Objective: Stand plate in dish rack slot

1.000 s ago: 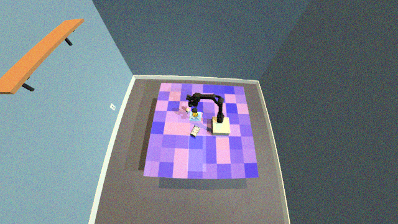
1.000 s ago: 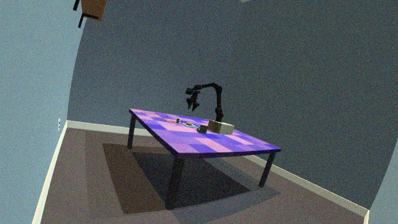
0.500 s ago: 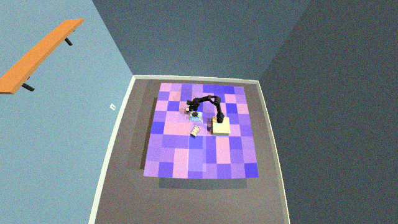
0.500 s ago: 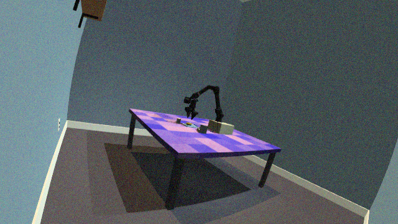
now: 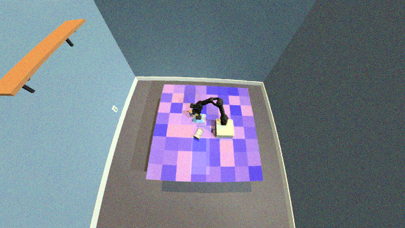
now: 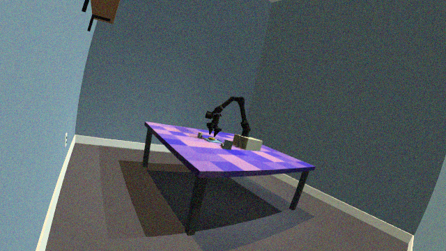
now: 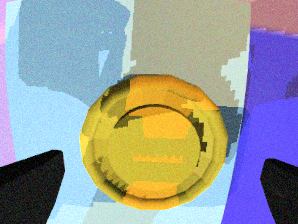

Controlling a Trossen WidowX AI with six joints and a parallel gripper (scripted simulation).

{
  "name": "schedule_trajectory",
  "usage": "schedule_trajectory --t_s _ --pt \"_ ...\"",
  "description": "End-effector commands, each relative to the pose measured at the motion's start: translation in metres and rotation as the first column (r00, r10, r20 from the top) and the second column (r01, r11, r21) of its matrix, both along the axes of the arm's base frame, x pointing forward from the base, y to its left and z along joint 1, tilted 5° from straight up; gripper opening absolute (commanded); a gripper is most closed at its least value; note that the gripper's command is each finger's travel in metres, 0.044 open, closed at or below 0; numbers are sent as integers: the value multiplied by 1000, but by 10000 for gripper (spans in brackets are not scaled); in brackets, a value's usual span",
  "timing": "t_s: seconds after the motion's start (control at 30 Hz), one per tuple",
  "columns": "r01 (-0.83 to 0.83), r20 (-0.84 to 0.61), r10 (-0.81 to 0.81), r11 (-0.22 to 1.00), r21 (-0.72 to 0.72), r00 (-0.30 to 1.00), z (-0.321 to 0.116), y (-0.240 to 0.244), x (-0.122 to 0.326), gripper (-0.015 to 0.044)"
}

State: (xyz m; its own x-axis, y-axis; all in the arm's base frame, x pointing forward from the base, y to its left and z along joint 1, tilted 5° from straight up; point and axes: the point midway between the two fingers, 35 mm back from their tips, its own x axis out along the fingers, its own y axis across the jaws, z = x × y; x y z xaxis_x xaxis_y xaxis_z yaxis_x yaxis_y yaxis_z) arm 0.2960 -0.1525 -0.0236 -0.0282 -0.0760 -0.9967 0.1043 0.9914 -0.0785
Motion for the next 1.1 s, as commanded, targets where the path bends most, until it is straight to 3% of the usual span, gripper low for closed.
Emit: schedule_trajectory --t_s 0.0,0.87,1.07 --pt "-6 -4 6 1000 6 1000 -9 1 -2 400" --pt "-6 -5 6 1000 7 1000 -36 2 -4 392" --pt "-6 -5 6 1000 7 1000 -36 2 -4 352"
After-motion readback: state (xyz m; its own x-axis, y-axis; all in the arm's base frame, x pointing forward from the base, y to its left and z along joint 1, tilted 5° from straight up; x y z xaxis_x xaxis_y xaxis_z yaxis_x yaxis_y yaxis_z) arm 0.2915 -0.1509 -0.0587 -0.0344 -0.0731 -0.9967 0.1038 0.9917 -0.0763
